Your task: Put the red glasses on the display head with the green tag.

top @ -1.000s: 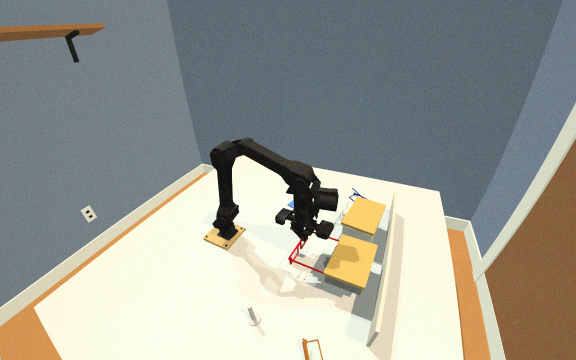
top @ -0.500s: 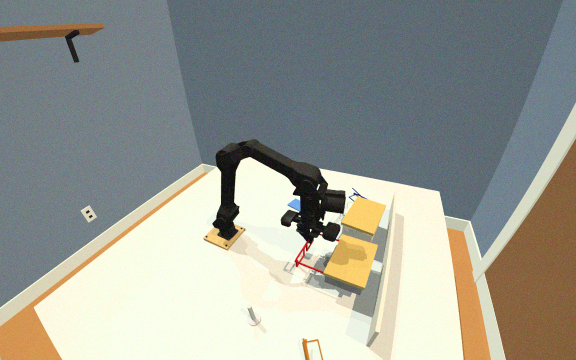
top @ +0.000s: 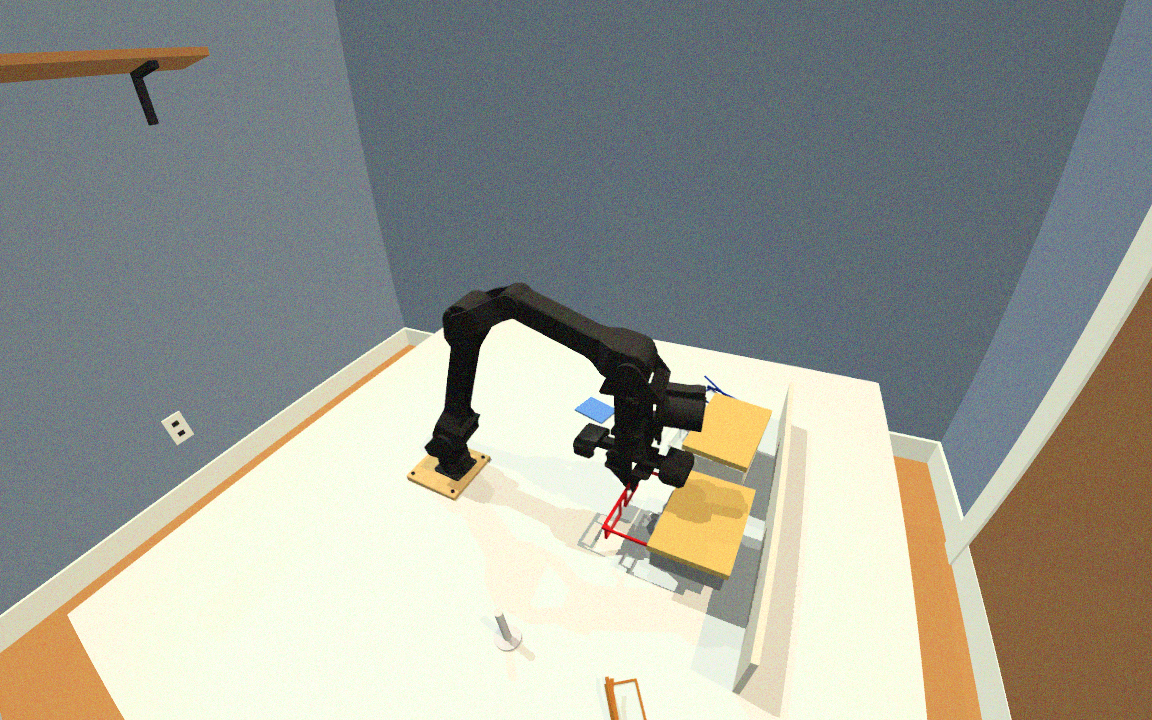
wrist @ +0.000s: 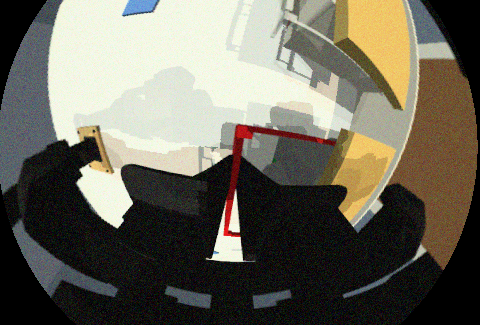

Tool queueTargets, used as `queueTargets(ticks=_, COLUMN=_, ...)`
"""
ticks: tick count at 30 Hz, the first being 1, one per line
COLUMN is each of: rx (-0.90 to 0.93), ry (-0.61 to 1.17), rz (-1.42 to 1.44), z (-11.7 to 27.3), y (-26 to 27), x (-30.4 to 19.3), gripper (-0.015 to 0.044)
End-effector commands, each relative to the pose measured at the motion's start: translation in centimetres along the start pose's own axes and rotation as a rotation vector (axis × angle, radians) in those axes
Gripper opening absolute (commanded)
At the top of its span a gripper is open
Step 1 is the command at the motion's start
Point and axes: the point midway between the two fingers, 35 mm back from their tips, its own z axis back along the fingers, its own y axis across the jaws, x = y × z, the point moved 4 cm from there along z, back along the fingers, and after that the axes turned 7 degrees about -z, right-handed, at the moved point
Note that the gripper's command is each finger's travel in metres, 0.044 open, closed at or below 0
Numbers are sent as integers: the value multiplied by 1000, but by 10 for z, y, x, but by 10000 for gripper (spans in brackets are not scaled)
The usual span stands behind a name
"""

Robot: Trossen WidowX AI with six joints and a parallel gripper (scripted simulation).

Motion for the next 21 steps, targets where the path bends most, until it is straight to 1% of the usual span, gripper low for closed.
queueTargets(ticks=1, rx=0, ry=-2, rz=5, z=0, y=-6, x=1, gripper=0)
queueTargets(ticks=21, rx=-2, ry=-2, rz=5, z=-1, y=-35, x=5, gripper=0)
